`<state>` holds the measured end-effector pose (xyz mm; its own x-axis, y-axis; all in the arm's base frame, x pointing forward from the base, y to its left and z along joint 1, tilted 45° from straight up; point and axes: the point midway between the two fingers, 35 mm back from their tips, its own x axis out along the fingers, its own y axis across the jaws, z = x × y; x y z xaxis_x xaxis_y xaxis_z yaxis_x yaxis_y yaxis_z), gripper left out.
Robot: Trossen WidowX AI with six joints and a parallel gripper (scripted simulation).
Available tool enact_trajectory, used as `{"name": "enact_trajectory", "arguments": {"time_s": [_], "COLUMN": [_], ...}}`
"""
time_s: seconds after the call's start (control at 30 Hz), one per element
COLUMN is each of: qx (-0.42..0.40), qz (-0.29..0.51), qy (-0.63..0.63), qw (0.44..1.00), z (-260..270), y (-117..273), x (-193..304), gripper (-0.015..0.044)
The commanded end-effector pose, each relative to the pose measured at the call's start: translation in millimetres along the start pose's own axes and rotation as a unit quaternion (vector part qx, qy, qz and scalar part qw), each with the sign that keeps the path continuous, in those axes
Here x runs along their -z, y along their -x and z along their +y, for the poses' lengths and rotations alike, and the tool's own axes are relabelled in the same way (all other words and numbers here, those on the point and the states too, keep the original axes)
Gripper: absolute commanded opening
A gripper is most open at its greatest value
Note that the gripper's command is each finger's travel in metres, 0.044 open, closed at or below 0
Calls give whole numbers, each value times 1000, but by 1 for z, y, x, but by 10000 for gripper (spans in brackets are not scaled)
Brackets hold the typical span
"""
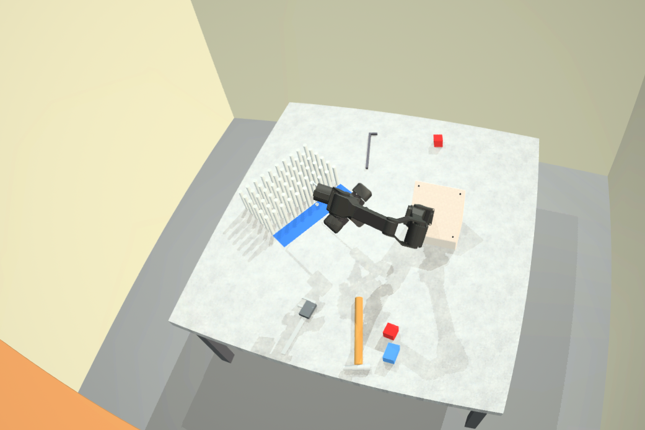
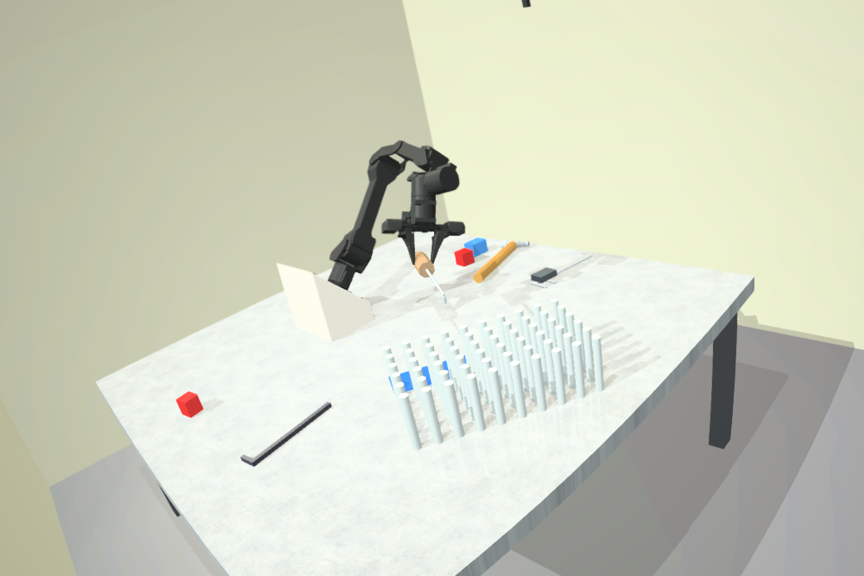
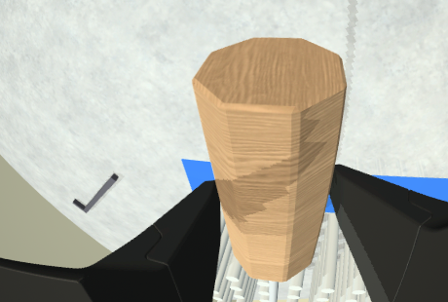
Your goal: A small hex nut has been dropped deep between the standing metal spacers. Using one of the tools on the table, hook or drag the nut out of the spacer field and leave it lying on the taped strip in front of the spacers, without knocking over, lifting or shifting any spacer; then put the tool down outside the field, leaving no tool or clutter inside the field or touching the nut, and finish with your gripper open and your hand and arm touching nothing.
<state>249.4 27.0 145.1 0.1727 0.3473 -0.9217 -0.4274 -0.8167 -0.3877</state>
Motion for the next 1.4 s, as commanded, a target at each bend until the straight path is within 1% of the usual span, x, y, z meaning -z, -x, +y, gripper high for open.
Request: {"name": "enact_trajectory", "arguments": {"time_s": [0.0, 0.37, 0.77, 1.07, 1.37], "qx": [-2, -10, -15, -13, -13], "qz": [-1, 3, 10, 19, 23], "qy": [-11, -194, -375, -508, -634], "qw": [1000, 981, 927, 861, 773], "z": [0, 22, 48, 75, 102], "y": [-3, -5, -7, -7, -8], "x": [0, 27, 53, 74, 89], "gripper": [0, 0, 0, 0, 0]}}
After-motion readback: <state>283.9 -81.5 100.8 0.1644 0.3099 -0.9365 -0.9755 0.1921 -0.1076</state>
